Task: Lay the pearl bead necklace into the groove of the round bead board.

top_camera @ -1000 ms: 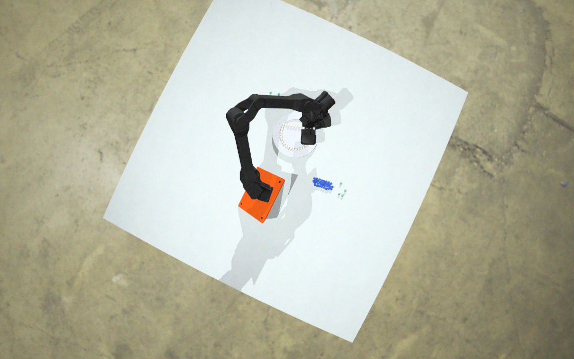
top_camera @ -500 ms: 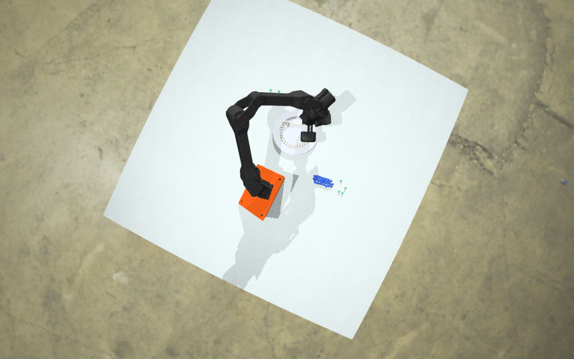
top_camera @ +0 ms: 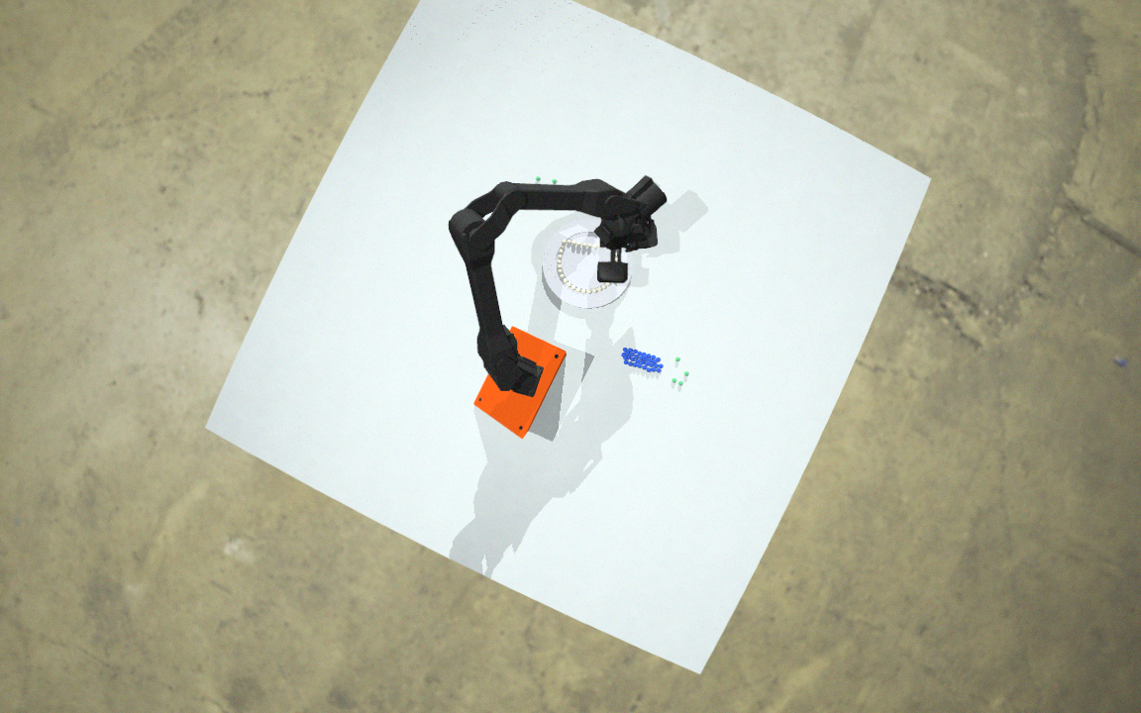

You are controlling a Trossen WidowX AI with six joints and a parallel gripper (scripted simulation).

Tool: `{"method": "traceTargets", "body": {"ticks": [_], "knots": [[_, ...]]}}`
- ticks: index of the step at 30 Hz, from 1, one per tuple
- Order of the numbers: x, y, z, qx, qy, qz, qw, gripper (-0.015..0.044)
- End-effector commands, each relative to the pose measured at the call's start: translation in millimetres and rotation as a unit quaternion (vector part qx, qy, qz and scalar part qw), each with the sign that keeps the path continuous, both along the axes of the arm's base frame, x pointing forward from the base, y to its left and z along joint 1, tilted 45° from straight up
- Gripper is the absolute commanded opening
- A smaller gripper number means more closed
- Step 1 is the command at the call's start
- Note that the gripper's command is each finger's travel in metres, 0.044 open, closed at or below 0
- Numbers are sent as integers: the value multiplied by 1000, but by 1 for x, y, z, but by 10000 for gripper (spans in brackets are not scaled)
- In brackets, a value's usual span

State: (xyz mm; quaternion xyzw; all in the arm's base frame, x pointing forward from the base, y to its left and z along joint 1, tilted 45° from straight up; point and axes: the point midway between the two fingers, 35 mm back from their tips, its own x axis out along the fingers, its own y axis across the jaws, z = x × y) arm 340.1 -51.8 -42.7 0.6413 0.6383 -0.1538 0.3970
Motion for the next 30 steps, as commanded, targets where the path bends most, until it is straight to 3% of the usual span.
{"method": "traceTargets", "body": {"ticks": [1,8,30], "knots": [[-4,-11,18,-7,-25,19,999,309],[-6,-14,26,-9,-37,31,999,125],[-1,5,6,-8,-37,30,999,120]]}}
